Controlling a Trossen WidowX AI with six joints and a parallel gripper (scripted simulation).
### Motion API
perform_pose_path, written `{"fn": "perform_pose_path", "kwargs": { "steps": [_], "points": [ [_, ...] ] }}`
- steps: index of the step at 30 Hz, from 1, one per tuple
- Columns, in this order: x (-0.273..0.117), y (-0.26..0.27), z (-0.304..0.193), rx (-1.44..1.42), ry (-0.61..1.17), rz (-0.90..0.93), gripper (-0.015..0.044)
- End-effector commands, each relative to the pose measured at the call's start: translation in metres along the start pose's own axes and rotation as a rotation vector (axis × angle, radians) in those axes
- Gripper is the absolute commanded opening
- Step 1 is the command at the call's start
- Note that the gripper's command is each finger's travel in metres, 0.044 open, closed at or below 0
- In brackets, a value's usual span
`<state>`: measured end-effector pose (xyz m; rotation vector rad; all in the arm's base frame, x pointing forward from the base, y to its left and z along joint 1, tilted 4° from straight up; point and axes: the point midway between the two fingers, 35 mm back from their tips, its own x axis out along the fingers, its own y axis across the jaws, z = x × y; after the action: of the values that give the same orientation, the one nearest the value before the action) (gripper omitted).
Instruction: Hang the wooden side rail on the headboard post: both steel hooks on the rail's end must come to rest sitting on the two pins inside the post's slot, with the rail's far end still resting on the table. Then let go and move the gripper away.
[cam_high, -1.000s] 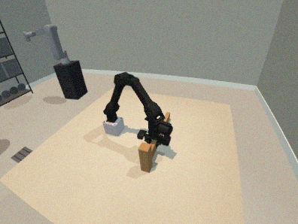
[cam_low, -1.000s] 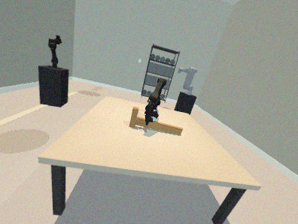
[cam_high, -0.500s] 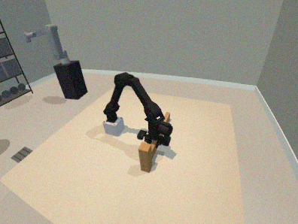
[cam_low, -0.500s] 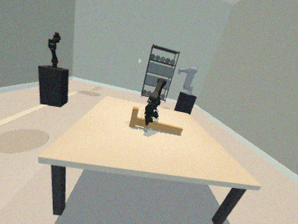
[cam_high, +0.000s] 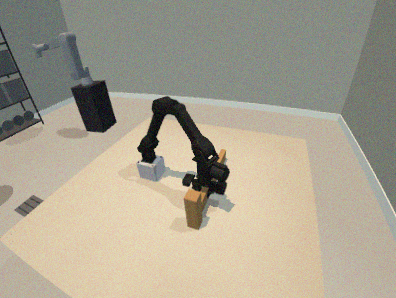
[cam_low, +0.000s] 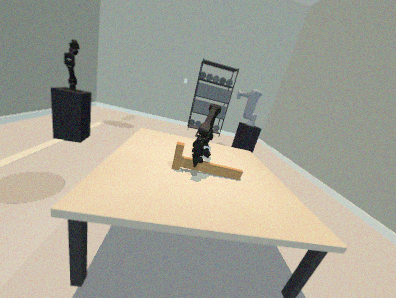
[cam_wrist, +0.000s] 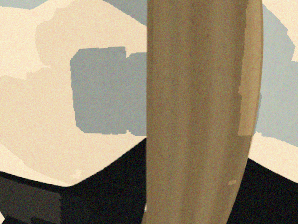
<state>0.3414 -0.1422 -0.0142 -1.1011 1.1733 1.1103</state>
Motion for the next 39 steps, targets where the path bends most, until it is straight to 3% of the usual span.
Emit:
{"fn": "perform_pose_path", "kwargs": {
  "steps": [1, 33, 39],
  "points": [
    [0.0004, 0.0, -0.0021, 0.002, 0.008, -0.001, 0.0],
    [0.0056, 0.0001, -0.0021, 0.002, 0.008, -0.001, 0.0],
    [0.0043, 0.0009, -0.0001, 0.0, -0.002, 0.003, 0.0157]
  ]
}}
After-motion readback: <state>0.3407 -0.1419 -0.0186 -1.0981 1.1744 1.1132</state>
